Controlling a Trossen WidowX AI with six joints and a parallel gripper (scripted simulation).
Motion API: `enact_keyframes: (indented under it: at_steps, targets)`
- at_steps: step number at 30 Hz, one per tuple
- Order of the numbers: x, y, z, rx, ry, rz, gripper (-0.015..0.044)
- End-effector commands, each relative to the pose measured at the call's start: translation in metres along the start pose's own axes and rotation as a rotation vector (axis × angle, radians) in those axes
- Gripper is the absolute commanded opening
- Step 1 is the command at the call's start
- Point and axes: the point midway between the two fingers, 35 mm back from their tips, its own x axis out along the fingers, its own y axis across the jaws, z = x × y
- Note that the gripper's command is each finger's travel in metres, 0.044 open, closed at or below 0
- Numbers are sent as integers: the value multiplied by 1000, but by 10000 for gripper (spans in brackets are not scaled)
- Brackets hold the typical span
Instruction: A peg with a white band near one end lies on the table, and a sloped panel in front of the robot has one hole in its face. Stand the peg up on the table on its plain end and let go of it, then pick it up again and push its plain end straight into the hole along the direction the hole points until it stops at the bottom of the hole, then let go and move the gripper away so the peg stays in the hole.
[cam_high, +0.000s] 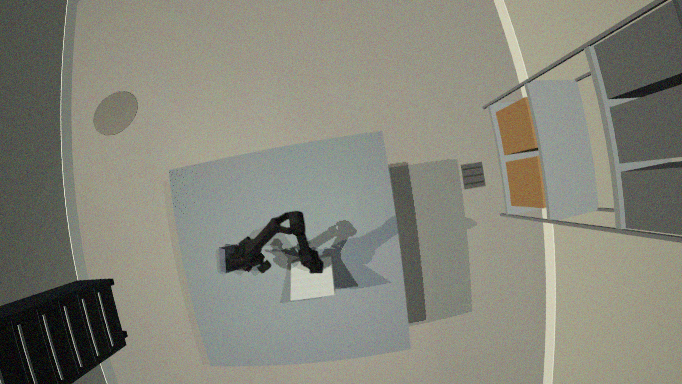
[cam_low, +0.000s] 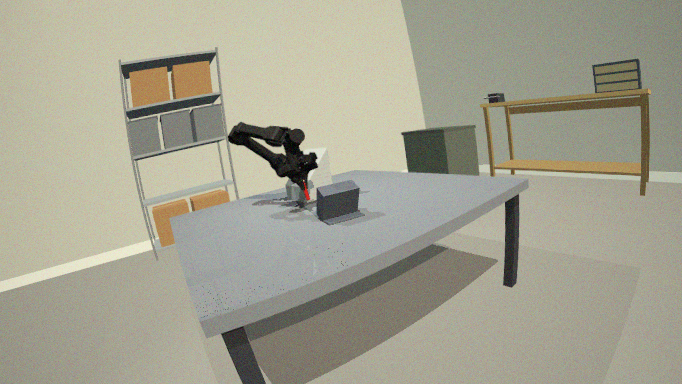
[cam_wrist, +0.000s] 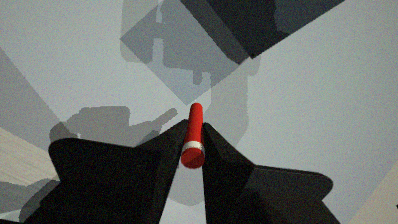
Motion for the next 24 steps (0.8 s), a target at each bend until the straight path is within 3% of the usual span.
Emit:
enact_keyframes:
  at_steps: [1,24]
  targets:
    - [4,5,4,-16,-13,-2,0]
    - [14,15,22,-41,-99,-53,0]
